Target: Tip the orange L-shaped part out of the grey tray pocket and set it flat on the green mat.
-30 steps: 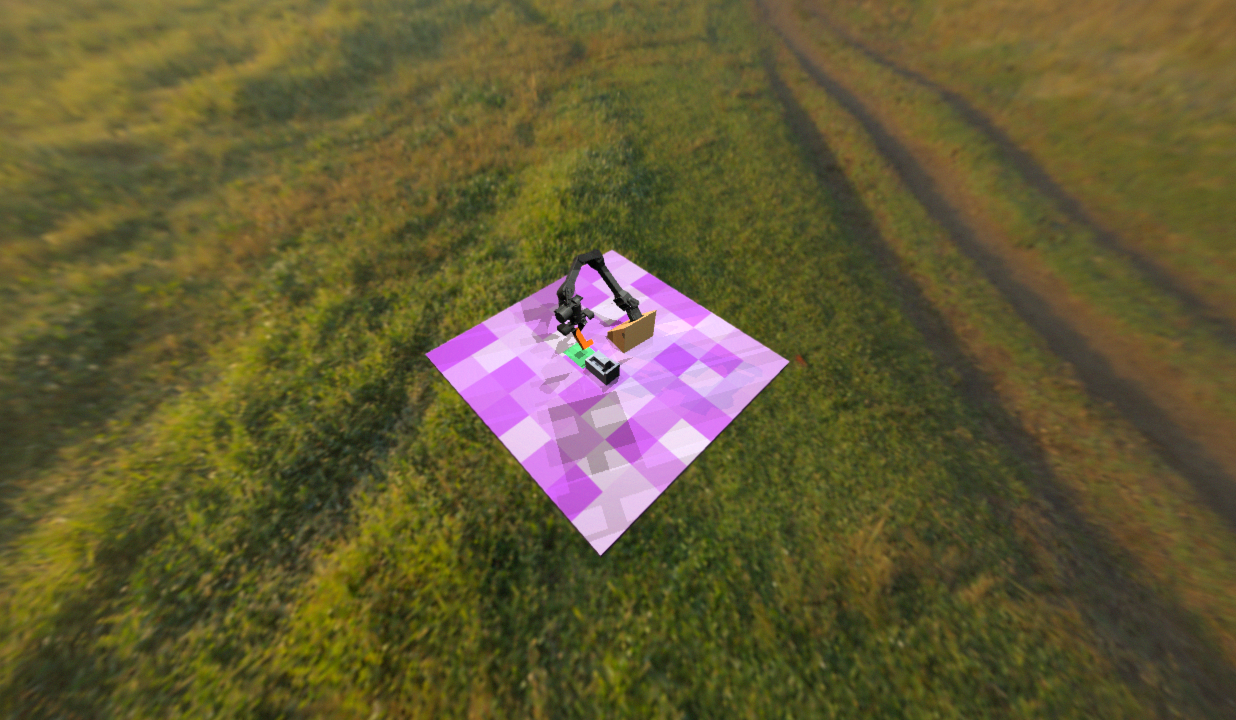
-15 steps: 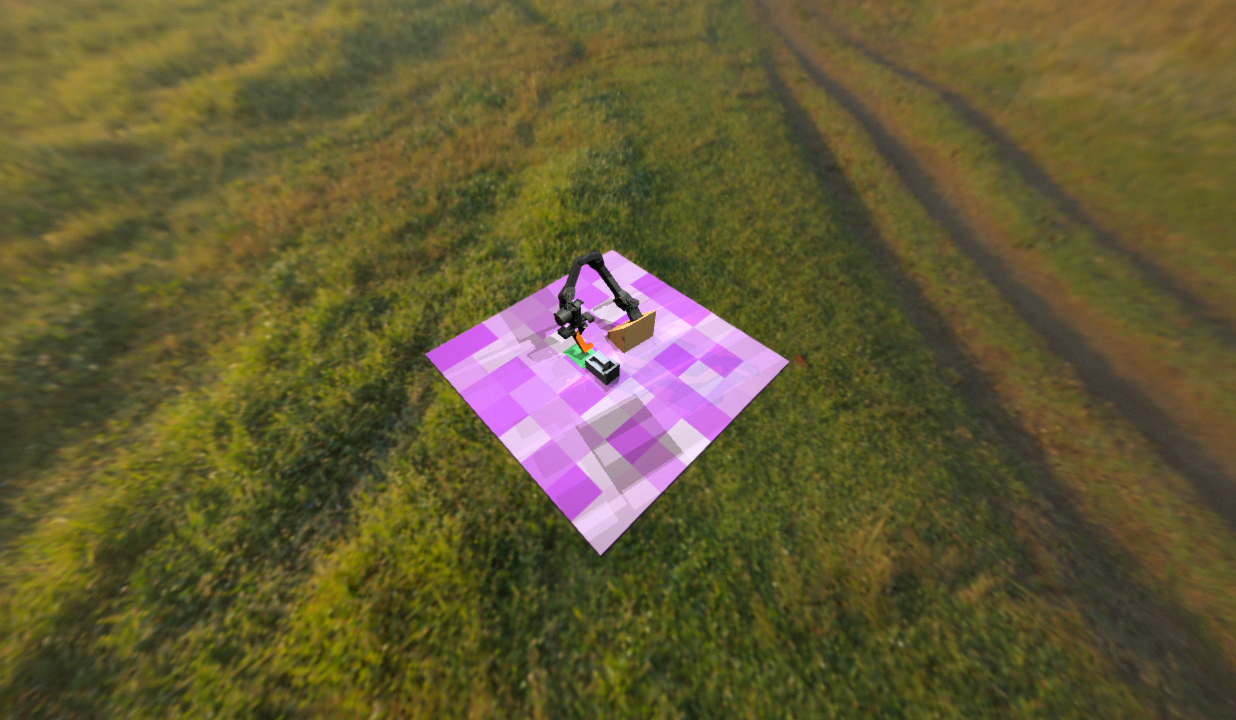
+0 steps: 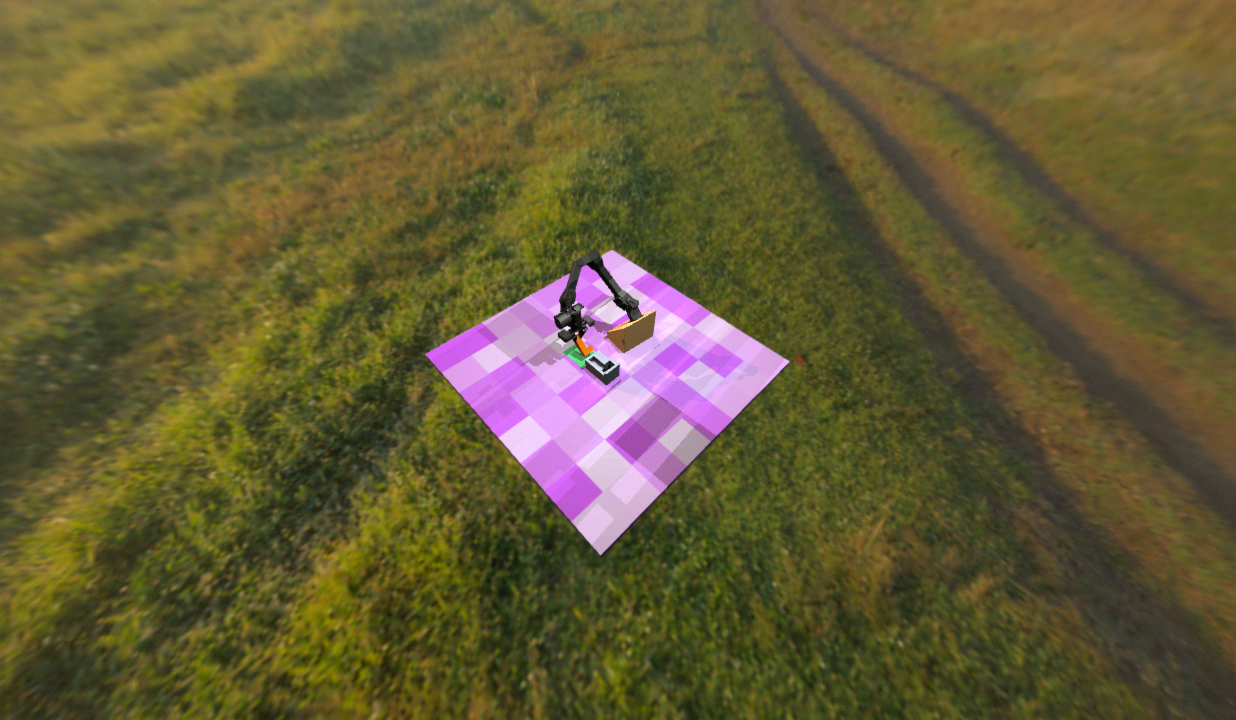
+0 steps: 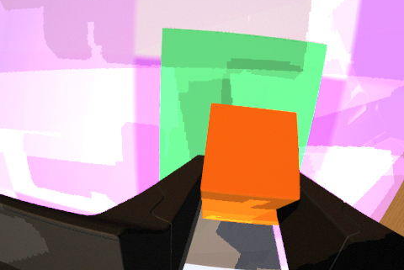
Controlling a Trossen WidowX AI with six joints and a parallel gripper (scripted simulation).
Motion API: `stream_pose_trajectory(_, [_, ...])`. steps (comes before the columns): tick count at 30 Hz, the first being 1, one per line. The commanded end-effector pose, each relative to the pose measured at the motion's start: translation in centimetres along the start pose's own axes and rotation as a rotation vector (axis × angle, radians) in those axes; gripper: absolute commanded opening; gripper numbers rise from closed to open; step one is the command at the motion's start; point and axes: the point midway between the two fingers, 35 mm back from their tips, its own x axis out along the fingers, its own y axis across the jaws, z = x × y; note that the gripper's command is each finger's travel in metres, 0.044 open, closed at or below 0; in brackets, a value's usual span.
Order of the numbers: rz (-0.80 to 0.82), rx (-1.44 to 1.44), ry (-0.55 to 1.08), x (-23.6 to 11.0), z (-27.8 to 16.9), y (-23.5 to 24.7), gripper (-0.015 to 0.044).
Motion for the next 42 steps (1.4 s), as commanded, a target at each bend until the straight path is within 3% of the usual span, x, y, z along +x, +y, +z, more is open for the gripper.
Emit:
stream_pose_trajectory(1, [-0.003,-0.008,-0.005,0.8,0.0,-0.1,0.0000])
stream_pose_trajectory(24, [-0.003,-0.002,-0.002,2.0,0.0,-0.2,0.0000])
stream_pose_trajectory(34, [-0.003,-0.002,-0.001,1.7,0.0,-0.1,0.0262])
stream_pose_trajectory(39, [-0.002,-0.006,0.004,-2.7,-0.2,0.3,0.0394])
stream_pose_trajectory(42, [-0.004,-0.009,-0.001,-6.7,-0.1,-0.1,0.0400])
